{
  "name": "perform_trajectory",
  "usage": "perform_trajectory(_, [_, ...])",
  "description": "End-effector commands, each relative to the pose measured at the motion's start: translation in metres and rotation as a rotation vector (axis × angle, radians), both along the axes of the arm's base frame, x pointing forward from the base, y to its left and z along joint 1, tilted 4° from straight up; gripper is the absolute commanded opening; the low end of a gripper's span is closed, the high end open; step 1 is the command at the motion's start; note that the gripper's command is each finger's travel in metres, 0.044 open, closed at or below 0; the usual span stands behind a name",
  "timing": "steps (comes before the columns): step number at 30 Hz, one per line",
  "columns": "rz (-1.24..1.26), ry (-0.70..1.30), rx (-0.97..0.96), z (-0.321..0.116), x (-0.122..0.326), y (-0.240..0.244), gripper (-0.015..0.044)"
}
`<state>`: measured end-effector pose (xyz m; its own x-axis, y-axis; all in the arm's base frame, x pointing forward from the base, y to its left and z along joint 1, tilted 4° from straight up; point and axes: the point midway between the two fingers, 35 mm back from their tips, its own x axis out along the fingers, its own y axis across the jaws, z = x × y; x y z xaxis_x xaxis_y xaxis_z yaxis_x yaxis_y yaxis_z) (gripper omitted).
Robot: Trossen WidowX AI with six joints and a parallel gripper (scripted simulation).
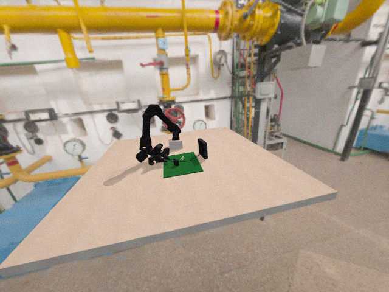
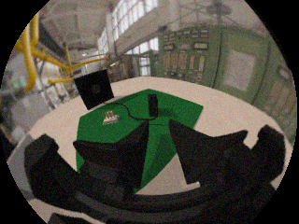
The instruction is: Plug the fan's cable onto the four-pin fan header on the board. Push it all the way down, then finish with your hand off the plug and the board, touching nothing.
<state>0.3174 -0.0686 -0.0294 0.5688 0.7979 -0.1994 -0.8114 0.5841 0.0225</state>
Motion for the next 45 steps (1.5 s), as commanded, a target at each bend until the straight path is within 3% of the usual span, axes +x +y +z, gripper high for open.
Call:
perform_trajectory(1, [0.005,-0.001,-0.002,0.004,-0.004,-0.005,0.0140])
perform_trajectory(27, [0.023,-0.041,0.053,0.059,-0.026,-0.032,0.0140])
perform_trajectory(38, [0.198,0.103,-0.020,0.063,-0.030,-0.011,0.0429])
perform_trajectory(45, [0.298,0.217,-0.102,0.064,-0.034,0.000,0.0440])
